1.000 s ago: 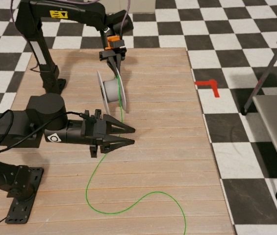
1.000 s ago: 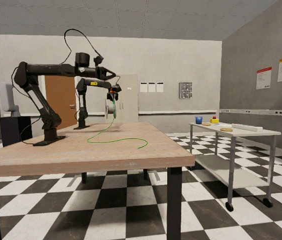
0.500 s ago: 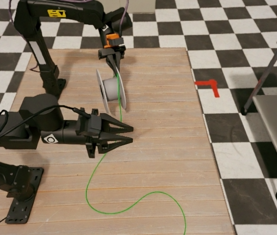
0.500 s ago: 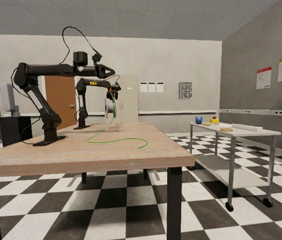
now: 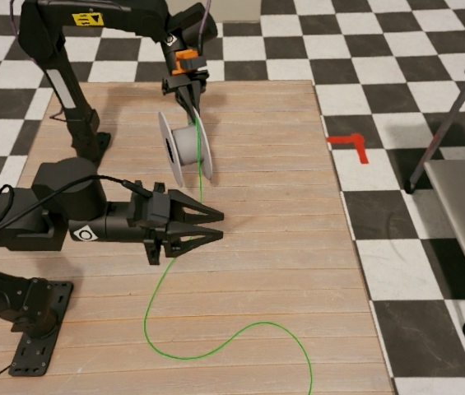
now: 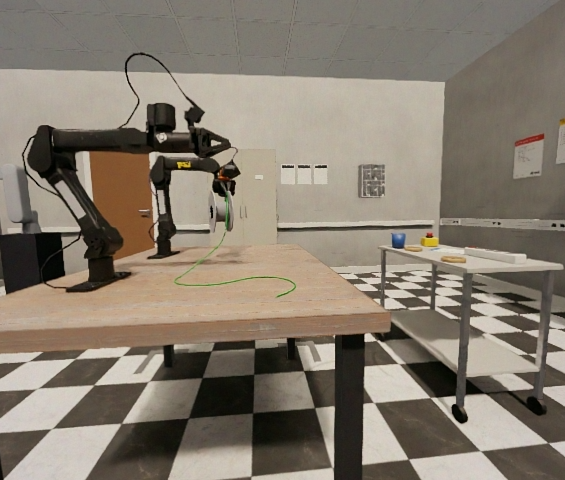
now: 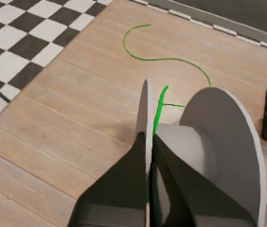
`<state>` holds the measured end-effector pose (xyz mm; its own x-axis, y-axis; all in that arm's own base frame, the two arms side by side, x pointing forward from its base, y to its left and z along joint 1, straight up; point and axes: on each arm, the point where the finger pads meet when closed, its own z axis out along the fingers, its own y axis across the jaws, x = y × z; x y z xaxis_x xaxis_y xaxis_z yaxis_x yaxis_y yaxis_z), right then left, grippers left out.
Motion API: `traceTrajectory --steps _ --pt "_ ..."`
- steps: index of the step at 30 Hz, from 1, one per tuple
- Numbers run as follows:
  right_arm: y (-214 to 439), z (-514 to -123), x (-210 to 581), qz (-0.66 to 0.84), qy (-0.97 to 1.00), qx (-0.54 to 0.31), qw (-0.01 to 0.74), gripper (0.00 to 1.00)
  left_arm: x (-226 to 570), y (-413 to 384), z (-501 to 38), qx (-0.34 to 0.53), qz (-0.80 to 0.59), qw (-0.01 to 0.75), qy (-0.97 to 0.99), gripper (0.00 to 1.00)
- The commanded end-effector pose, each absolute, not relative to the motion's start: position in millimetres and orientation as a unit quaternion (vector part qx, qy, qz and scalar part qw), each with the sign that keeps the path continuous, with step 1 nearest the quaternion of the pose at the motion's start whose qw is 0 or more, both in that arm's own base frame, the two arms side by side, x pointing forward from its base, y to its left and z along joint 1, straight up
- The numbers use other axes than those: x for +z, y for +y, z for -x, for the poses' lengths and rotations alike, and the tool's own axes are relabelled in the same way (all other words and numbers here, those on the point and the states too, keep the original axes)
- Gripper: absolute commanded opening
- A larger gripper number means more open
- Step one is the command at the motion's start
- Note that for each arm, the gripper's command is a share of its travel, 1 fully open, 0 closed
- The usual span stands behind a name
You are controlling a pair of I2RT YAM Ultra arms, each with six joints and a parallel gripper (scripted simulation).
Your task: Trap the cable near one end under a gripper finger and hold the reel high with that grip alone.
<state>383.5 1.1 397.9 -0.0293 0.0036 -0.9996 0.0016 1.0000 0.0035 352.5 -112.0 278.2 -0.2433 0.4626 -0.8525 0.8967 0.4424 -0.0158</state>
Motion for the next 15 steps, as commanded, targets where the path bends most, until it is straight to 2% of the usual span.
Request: traceTrajectory --steps 1,15 --pt "-0.9 -374.8 418.5 0.002 0.694 -0.003 0.72 0.3 310.5 -117.5 -353.4 -0.251 -0.459 0.443 0.728 0.0" --pt "-0.9 -374.8 418.5 0.002 0.694 -0.003 0.72 0.3 339.0 -118.0 -351.6 -0.232 -0.431 0.455 0.744 0.0"
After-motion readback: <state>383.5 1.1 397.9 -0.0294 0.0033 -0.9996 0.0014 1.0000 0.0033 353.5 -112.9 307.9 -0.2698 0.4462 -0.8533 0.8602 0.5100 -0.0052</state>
